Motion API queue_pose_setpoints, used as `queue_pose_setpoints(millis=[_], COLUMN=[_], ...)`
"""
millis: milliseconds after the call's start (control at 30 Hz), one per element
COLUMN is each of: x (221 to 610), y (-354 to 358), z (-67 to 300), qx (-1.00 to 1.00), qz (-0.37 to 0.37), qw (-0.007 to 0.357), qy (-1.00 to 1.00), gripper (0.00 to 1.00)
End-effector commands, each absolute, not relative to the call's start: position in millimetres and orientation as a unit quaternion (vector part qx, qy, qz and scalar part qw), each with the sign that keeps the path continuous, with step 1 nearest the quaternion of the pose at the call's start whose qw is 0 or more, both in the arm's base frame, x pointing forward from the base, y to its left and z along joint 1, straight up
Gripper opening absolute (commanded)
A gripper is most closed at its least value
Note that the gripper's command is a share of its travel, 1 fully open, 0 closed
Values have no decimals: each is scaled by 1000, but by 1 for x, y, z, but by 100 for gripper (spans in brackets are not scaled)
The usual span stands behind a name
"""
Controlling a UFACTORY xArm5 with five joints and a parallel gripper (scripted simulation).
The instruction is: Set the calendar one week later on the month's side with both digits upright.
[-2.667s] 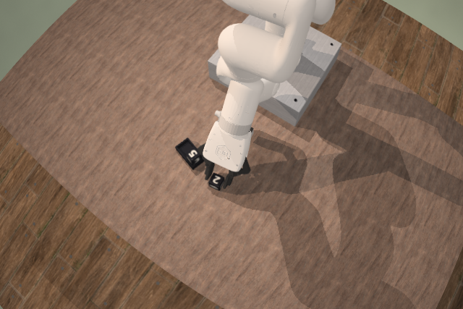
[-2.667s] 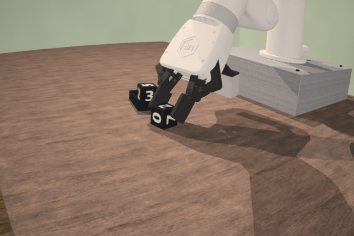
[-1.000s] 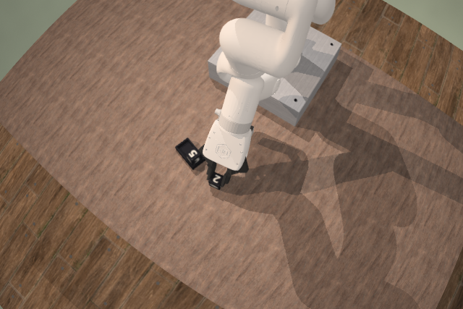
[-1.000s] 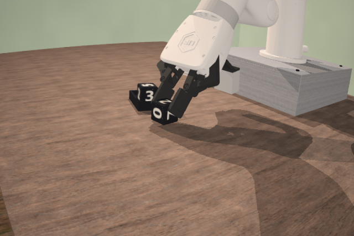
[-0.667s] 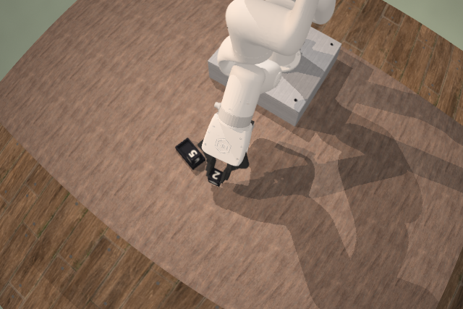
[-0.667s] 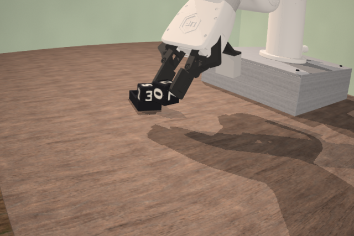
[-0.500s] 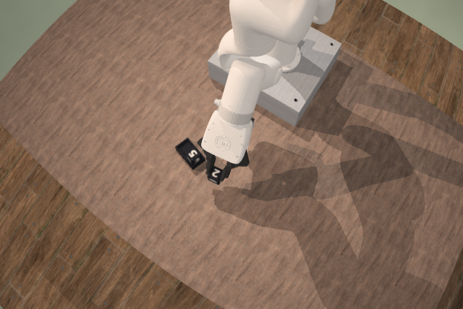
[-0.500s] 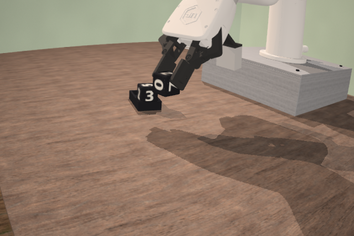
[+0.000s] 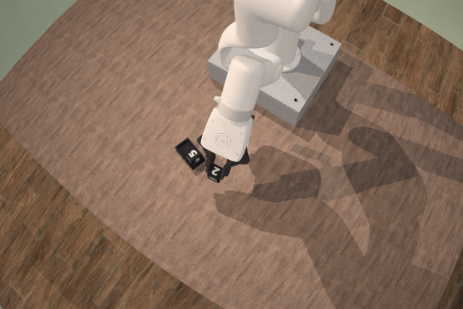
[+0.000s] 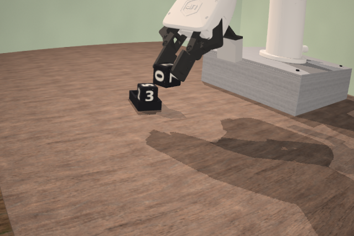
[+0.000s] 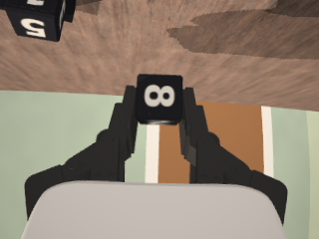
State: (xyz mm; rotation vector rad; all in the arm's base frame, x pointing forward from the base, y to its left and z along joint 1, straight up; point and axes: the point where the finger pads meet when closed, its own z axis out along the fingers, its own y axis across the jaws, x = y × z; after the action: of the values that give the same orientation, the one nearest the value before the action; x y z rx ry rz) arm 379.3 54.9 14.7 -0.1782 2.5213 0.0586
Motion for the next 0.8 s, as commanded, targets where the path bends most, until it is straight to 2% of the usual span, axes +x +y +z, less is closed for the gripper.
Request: queue_pose_setpoints(millis=[0, 300, 567, 767], x=[380, 382, 382, 384], y=[55, 55, 55, 56], z=[16, 17, 17, 18], qx=[-67, -68, -69, -69], qz=[22, 18, 17, 14], qw=[302, 245, 235, 188], qy=[951, 967, 969, 980], gripper=[29, 29, 29, 29])
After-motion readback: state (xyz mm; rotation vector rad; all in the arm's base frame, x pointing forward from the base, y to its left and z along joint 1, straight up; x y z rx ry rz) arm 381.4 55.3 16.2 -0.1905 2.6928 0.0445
